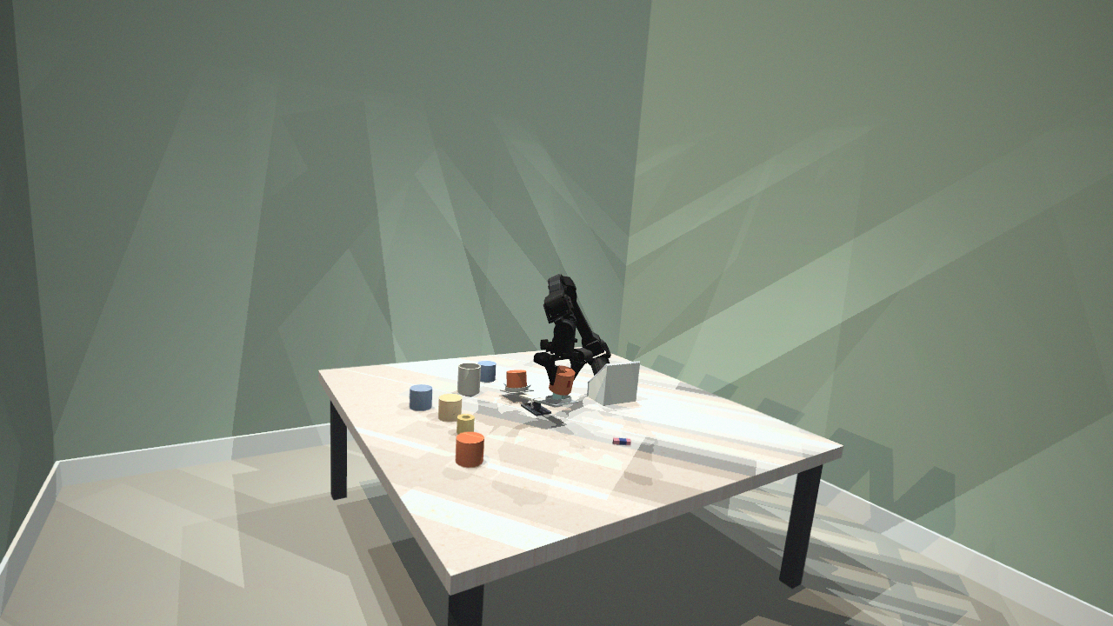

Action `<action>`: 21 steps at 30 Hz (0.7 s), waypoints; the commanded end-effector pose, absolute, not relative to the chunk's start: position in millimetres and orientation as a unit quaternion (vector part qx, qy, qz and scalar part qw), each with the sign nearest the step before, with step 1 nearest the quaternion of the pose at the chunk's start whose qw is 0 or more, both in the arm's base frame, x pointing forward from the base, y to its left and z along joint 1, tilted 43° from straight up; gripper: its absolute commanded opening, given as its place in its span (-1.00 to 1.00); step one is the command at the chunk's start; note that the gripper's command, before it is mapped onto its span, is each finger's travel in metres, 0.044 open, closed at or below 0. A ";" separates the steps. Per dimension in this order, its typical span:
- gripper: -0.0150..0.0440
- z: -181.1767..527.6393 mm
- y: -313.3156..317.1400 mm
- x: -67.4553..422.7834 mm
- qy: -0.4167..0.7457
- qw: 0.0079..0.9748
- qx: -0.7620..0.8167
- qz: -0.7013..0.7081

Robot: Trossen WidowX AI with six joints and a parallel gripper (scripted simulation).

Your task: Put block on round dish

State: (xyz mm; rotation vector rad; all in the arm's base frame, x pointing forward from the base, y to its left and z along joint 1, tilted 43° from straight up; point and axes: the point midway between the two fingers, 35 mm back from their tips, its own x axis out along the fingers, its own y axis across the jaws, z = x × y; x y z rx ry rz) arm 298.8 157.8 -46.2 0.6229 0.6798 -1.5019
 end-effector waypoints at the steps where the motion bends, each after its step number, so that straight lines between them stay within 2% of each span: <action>1: -0.49 -39.4 165.7 299.9 0.298 0.635 0.280 -0.655; 21: -0.49 -18.8 181.3 297.2 0.298 0.635 0.280 -0.655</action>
